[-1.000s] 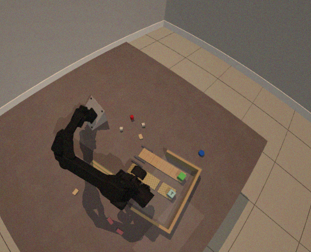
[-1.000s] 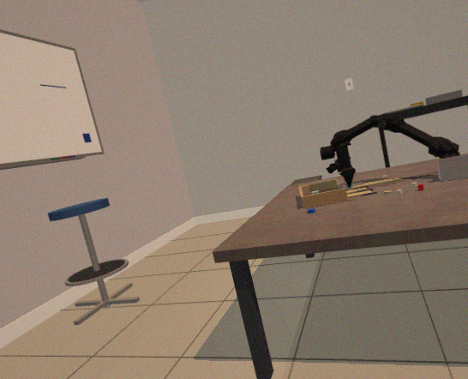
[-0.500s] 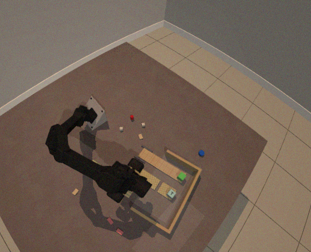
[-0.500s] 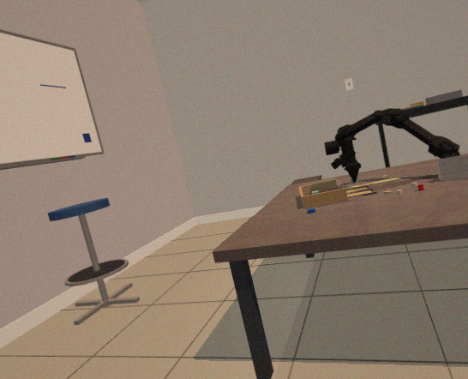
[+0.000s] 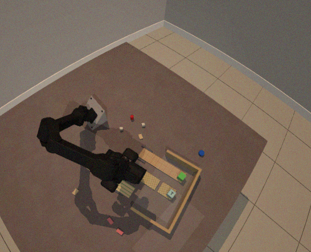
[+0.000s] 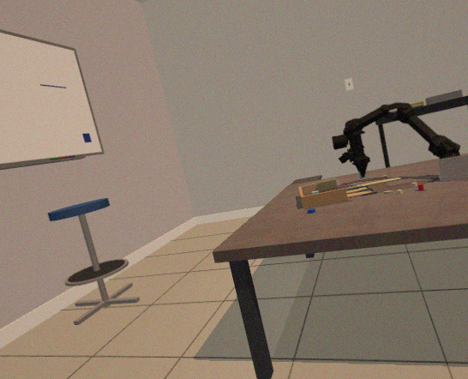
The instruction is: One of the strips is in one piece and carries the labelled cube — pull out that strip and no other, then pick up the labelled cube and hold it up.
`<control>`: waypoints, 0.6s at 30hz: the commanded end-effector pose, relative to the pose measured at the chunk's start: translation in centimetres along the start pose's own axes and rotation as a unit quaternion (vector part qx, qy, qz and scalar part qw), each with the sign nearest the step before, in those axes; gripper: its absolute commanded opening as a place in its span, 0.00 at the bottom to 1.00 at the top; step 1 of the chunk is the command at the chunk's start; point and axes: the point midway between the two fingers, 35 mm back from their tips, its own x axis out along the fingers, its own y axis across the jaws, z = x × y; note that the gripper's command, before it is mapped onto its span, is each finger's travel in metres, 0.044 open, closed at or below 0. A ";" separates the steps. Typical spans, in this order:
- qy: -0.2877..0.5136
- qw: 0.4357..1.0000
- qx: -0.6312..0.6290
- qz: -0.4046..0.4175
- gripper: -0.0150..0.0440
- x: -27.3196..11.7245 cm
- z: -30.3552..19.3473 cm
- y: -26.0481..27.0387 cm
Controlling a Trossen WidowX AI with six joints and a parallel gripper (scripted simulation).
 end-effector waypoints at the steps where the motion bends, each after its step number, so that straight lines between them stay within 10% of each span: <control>1: -0.004 1.000 0.003 0.002 0.25 -0.3 -1.2 0.6; 18: -0.003 1.000 0.002 0.002 0.25 0.0 -6.3 3.2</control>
